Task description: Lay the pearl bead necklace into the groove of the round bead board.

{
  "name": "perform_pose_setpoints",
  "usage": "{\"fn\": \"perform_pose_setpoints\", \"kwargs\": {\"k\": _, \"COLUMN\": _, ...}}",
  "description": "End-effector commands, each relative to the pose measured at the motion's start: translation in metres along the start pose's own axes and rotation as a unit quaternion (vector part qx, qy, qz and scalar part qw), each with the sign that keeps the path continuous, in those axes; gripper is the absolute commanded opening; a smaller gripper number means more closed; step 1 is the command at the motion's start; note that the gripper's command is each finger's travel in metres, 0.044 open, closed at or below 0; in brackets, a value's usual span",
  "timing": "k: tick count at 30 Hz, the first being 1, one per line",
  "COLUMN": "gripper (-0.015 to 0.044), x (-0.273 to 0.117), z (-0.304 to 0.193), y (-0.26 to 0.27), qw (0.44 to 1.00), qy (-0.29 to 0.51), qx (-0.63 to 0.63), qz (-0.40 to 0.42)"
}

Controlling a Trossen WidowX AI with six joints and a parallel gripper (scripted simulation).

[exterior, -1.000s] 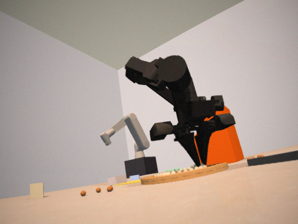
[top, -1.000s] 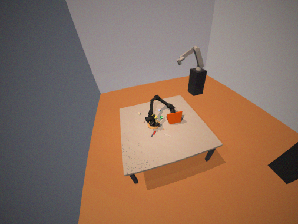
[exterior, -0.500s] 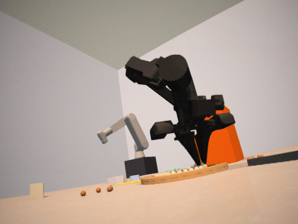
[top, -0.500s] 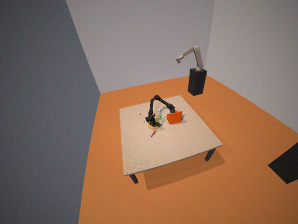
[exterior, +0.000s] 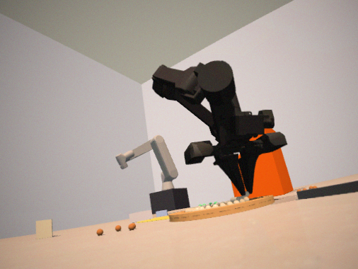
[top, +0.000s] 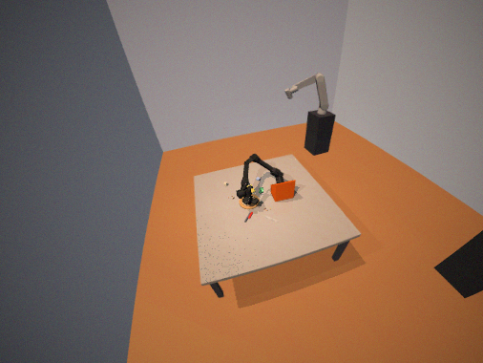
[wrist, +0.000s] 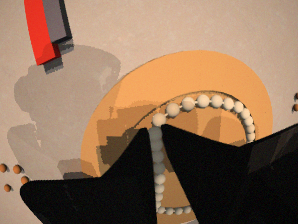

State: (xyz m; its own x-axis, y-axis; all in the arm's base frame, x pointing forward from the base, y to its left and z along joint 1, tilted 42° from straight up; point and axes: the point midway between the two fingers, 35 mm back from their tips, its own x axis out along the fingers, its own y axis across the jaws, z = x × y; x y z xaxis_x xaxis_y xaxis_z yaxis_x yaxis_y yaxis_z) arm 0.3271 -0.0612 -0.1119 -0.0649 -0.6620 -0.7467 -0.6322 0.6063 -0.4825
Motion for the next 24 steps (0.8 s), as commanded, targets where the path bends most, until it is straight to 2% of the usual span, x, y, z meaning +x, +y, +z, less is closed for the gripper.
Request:
{"fn": "perform_pose_setpoints", "kwargs": {"k": 1, "gripper": 0.0, "x": 0.0004, "z": 0.0012, "y": 0.0032, "qw": 1.0, "qy": 0.0, "qx": 0.0, "qz": 0.002}}
{"fn": "perform_pose_setpoints", "kwargs": {"k": 11, "gripper": 0.0, "x": 0.0086, "z": 0.0011, "y": 0.0032, "qw": 1.0, "qy": 0.0, "qx": 0.0, "qz": 0.002}}
{"fn": "perform_pose_setpoints", "kwargs": {"k": 24, "gripper": 0.0341, "x": 0.0051, "z": 0.0009, "y": 0.0016, "qw": 1.0, "qy": 0.0, "qx": 0.003, "qz": 0.001}}
